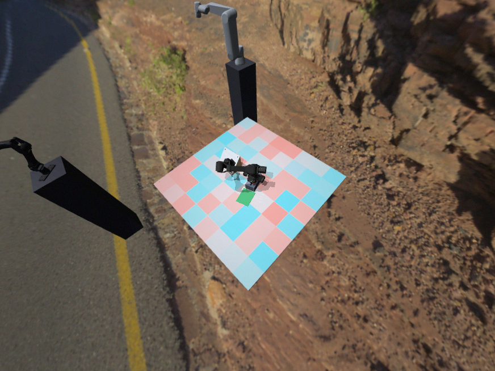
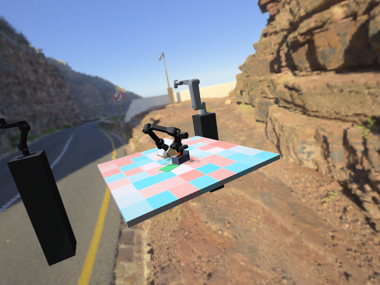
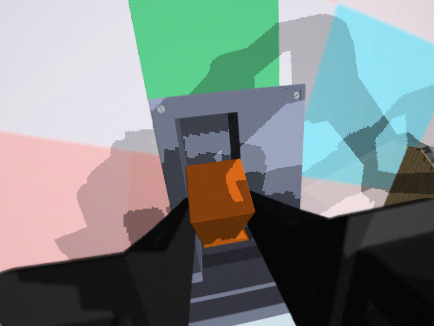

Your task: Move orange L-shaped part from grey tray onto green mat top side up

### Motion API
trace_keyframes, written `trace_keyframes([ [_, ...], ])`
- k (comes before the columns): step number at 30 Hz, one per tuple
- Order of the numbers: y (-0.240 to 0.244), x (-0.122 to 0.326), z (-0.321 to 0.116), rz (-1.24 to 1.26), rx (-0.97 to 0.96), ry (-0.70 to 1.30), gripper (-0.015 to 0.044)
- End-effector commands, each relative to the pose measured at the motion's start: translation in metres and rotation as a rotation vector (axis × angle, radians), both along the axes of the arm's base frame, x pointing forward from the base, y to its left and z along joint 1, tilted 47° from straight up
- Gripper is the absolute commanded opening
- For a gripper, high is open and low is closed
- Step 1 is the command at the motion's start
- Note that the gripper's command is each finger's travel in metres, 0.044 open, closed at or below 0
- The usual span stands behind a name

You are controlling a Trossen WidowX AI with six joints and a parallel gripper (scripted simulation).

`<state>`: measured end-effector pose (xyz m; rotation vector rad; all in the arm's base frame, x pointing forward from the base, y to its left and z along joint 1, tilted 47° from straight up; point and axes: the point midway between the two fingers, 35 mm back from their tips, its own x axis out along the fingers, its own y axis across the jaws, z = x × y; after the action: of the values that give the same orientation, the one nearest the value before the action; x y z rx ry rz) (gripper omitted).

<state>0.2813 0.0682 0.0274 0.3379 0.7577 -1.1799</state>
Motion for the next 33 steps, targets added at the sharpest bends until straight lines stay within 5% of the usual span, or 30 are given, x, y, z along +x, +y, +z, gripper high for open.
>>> trace_keyframes([
  [1,0.001,0.000,0.001,0.000,0.000,-0.001,0.0000],
  [33,0.034,-0.009,0.033,0.006,-0.004,0.001,0.0000],
])
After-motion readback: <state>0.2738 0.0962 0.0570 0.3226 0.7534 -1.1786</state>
